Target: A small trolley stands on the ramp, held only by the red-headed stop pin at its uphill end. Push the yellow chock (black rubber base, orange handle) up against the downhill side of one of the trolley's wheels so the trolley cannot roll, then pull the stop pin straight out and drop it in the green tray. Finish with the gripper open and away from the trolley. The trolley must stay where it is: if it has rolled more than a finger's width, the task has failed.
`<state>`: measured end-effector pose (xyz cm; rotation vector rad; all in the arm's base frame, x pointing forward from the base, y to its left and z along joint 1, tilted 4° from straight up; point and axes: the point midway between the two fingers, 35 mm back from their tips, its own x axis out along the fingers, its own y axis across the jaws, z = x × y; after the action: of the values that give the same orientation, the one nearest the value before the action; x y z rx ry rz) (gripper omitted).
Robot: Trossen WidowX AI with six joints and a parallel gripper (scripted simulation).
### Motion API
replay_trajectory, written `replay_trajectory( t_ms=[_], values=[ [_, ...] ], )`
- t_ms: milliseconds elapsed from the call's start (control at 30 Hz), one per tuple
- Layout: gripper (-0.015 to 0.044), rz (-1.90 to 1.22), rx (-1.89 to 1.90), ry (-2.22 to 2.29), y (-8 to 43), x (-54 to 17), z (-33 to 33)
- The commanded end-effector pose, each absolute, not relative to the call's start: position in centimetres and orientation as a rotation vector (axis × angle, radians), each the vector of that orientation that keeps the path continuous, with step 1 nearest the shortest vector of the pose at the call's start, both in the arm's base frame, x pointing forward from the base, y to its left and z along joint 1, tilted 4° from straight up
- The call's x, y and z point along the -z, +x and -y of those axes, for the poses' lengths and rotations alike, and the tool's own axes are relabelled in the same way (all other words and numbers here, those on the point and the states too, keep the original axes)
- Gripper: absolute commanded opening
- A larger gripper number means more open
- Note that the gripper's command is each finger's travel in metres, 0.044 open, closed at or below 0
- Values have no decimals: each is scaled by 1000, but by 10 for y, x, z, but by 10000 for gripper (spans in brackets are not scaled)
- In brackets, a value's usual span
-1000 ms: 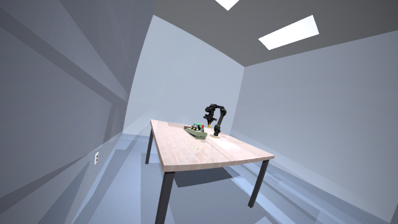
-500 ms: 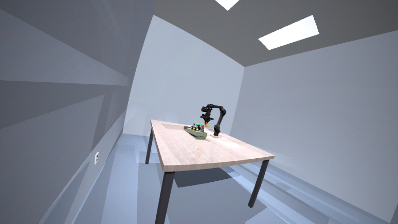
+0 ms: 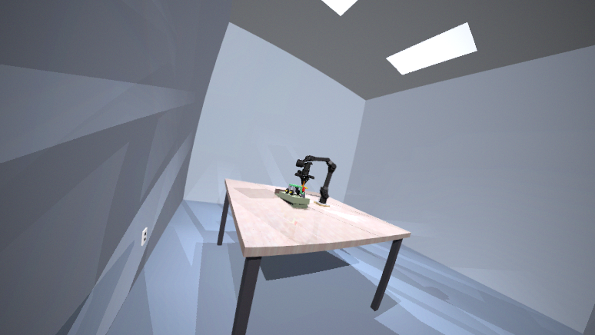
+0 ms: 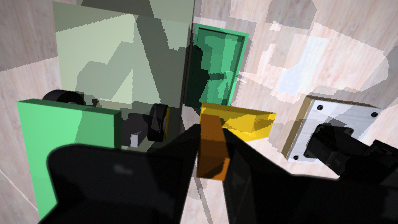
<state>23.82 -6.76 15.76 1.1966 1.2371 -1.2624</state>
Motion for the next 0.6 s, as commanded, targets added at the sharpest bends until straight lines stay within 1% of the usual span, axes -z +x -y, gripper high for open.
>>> replay_trajectory(
  t_ms=[0,400,567],
  values=[
    [0,-1228,1255,1192,243,-158,82],
    [0,-1223,1256,1189,257,-157,134],
    [0,-1188,1315,1249,258,-157,136]
  ],
)
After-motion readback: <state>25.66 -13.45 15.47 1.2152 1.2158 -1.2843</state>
